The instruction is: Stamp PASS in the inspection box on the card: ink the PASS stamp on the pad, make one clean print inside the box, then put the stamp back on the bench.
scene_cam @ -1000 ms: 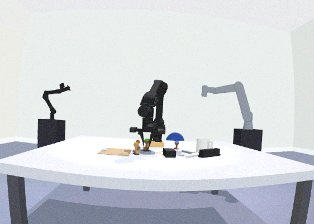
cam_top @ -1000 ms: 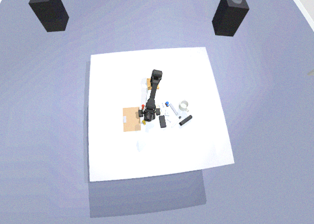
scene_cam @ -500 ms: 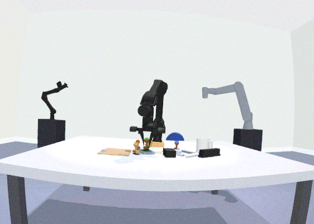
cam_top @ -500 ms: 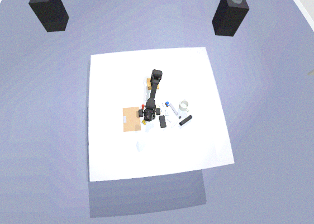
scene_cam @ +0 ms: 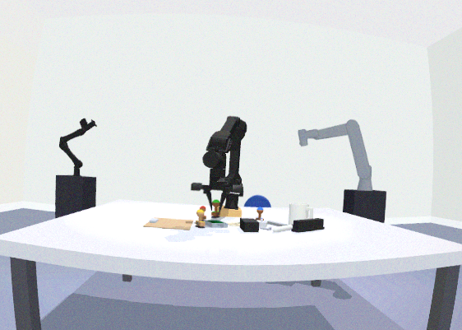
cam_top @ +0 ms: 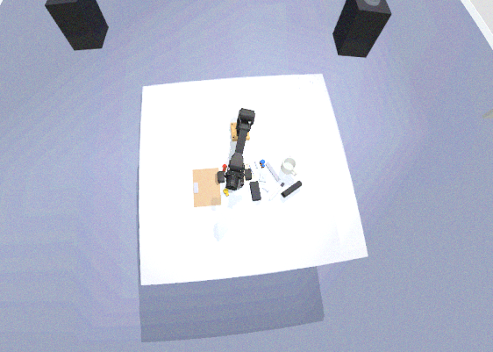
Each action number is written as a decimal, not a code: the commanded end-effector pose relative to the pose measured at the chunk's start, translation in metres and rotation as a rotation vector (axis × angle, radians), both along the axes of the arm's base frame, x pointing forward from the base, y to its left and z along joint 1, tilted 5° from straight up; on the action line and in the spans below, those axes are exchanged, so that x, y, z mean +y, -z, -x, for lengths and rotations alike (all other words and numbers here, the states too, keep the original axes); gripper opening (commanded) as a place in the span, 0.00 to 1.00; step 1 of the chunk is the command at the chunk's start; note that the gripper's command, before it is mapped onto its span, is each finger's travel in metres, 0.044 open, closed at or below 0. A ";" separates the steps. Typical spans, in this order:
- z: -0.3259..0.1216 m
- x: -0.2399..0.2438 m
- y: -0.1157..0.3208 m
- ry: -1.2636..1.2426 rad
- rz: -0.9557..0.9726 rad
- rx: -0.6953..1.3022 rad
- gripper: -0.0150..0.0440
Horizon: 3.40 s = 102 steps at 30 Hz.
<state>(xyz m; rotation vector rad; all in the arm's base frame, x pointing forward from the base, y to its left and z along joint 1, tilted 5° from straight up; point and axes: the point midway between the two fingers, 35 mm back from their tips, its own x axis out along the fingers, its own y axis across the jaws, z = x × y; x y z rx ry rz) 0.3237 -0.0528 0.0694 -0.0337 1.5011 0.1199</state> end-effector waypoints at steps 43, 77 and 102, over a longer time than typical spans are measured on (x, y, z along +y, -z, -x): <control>0.069 0.077 -0.040 -0.610 0.030 -0.045 0.25; 0.065 0.078 -0.020 -0.608 0.029 -0.049 0.25; 0.064 0.080 -0.004 -0.606 0.029 -0.052 0.25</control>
